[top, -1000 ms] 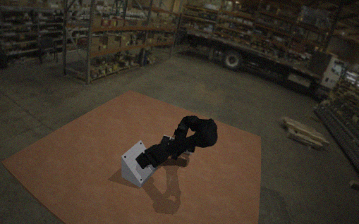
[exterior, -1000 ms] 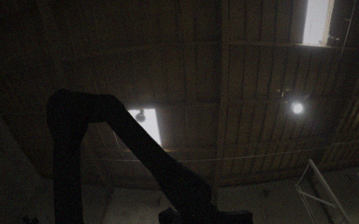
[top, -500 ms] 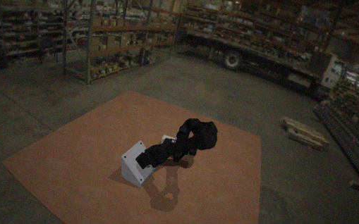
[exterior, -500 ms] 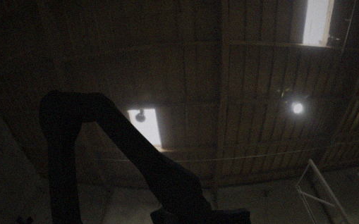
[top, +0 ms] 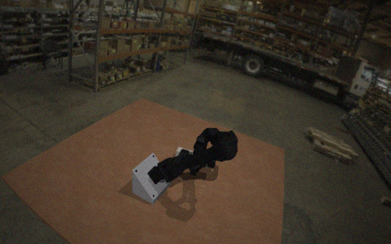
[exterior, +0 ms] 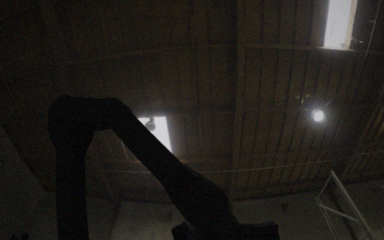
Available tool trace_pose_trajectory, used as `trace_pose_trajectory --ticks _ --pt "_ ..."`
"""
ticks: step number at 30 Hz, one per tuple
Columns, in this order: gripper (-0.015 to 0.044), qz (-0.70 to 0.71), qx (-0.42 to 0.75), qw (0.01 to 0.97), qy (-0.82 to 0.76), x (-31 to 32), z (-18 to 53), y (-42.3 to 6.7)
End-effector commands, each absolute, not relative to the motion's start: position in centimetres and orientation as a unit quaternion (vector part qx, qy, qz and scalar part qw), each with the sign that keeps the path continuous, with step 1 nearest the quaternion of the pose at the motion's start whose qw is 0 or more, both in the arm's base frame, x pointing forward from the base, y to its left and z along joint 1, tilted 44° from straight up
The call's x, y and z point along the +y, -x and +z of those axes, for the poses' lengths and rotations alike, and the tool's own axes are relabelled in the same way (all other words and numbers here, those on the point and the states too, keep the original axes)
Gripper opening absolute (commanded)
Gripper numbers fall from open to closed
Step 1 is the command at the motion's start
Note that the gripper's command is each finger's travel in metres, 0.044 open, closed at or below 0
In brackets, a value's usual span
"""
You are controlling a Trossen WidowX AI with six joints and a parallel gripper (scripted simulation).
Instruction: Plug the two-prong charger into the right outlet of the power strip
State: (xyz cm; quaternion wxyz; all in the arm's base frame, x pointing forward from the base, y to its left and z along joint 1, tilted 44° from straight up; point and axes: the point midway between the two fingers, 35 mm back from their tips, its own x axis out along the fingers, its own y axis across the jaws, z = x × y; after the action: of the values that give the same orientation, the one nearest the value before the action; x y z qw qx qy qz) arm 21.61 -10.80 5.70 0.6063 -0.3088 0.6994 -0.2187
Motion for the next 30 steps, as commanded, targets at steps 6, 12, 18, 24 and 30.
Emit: trace_pose_trajectory --ticks 6,12,18,24,30 --pt "0.0000 -0.224 0.698 0.607 0.308 -10.8 5.6 -23.1" --pt "0.0000 -0.225 0.697 0.607 0.307 -10.8 5.5 -23.7" --pt "0.0000 -0.227 0.697 0.608 0.306 -10.8 5.4 -24.3" --pt "0.0000 -0.227 0.697 0.608 0.306 -10.8 5.4 -24.3" --pt "0.0000 -0.227 0.697 0.608 0.306 -10.8 5.4 -24.3"
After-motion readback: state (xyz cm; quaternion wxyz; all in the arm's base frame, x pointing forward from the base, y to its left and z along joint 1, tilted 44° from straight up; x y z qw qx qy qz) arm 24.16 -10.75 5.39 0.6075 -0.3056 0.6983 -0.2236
